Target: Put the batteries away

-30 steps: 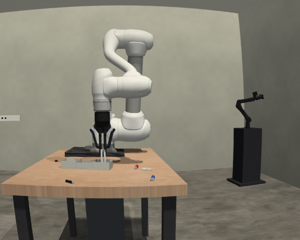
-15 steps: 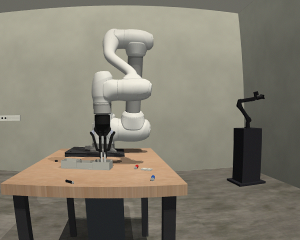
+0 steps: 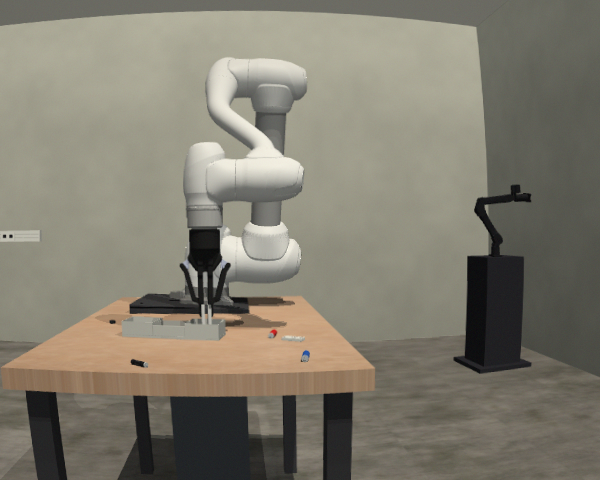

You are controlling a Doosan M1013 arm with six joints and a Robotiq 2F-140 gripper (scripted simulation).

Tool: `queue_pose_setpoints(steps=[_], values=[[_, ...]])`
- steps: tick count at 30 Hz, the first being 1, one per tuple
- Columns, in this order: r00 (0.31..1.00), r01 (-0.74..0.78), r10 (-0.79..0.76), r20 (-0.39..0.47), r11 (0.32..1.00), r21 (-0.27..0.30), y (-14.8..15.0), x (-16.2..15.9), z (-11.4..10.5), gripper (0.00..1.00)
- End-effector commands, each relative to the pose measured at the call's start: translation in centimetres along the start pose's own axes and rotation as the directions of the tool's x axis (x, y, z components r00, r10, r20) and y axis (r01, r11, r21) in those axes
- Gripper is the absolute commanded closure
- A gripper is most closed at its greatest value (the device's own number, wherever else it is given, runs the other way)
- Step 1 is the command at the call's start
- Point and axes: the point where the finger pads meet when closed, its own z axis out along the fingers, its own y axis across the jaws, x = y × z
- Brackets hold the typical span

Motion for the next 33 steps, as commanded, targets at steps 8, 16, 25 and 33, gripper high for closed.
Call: queue_pose_setpoints(steps=[8, 16, 25, 33], values=[[1.000, 0.000, 0.000, -0.001, 1.000, 0.000, 0.0, 0.0, -0.1, 0.85], [1.000, 0.000, 0.000, -0.001, 1.000, 0.000, 0.0, 0.0, -0.1, 0.85], [1.000, 0.000, 0.000, -0.001, 1.000, 0.000, 0.0, 0.0, -0.4, 0.85], [1.000, 0.000, 0.000, -0.001, 1.000, 0.000, 0.0, 0.0, -1.5, 0.85]])
